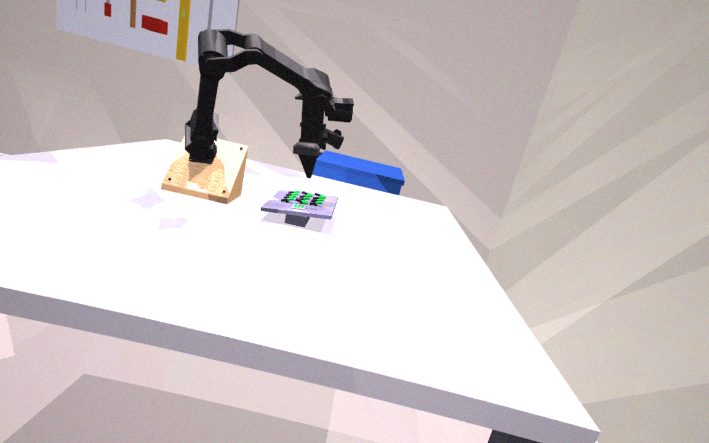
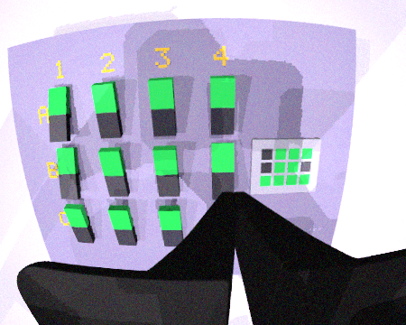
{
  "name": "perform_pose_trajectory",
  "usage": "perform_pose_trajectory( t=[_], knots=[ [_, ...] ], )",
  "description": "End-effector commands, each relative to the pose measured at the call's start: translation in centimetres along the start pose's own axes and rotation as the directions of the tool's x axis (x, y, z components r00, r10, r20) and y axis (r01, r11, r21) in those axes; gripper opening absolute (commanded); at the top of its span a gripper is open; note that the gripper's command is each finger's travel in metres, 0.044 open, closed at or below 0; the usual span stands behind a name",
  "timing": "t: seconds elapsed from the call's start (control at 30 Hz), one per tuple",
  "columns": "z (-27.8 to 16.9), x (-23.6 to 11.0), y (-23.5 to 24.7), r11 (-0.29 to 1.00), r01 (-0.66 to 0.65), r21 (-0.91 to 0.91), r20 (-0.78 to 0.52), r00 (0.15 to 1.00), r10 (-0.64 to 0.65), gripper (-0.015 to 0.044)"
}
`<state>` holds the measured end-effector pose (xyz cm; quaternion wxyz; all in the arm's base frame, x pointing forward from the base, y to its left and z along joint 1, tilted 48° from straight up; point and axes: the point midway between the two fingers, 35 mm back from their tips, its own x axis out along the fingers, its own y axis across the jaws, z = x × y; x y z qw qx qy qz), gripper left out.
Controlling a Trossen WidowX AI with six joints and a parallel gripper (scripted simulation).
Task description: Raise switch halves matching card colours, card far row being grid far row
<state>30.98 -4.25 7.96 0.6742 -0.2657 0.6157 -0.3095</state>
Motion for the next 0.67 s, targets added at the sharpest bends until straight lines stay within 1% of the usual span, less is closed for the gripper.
perform_pose_trajectory(
  t=[0.0,0.03,0.1,0.63],
  knots=[
    [-0.7,-0.3,2.5,1.000,-0.004,-0.005,-0.019,1.000,0.004,0.0000],
    [-1.0,-0.5,3.9,1.000,-0.004,-0.005,-0.019,1.000,0.004,0.0000],
    [-1.3,-0.7,5.0,1.000,-0.003,-0.005,-0.019,1.000,0.003,0.0000],
    [-1.3,-0.7,5.0,1.000,-0.003,-0.005,-0.019,1.000,0.003,0.0000]
  ],
)
